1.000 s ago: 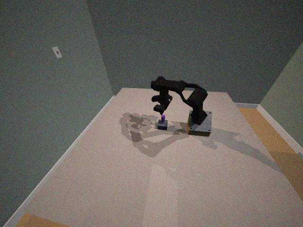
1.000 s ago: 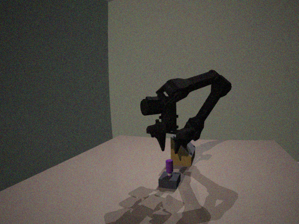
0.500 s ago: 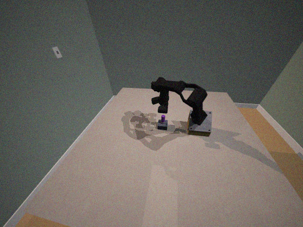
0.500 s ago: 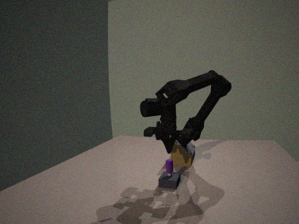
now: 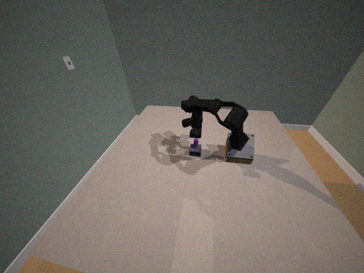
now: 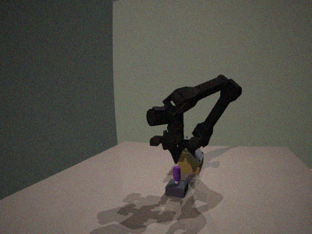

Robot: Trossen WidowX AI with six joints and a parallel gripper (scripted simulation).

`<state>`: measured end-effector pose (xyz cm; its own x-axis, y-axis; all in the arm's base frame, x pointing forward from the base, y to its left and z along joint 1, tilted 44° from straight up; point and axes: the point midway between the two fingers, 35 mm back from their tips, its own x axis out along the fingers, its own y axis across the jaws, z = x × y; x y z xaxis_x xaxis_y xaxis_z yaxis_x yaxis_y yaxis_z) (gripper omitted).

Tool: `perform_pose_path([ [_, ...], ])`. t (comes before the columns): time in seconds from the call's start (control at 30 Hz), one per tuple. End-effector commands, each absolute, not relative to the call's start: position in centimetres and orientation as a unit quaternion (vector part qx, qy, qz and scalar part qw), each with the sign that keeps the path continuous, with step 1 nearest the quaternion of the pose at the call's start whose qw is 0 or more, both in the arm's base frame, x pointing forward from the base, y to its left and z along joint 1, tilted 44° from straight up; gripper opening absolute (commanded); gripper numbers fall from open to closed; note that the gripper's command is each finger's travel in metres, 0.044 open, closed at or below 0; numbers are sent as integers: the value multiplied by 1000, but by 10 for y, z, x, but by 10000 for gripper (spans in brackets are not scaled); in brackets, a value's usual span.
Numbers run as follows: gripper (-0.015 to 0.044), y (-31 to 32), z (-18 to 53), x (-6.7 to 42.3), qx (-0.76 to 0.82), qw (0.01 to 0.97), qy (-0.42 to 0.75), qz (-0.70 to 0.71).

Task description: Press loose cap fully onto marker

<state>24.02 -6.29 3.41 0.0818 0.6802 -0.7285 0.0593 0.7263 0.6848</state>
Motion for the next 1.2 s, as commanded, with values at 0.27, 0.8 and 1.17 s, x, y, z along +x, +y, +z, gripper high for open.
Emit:
perform_pose_path([
  [0.27,0,-49,21,241,294,674,637,231],
  [0.8,0,-65,32,244,290,679,635,227],
  [1.17,79,-110,82,236,290,678,636,227],
])
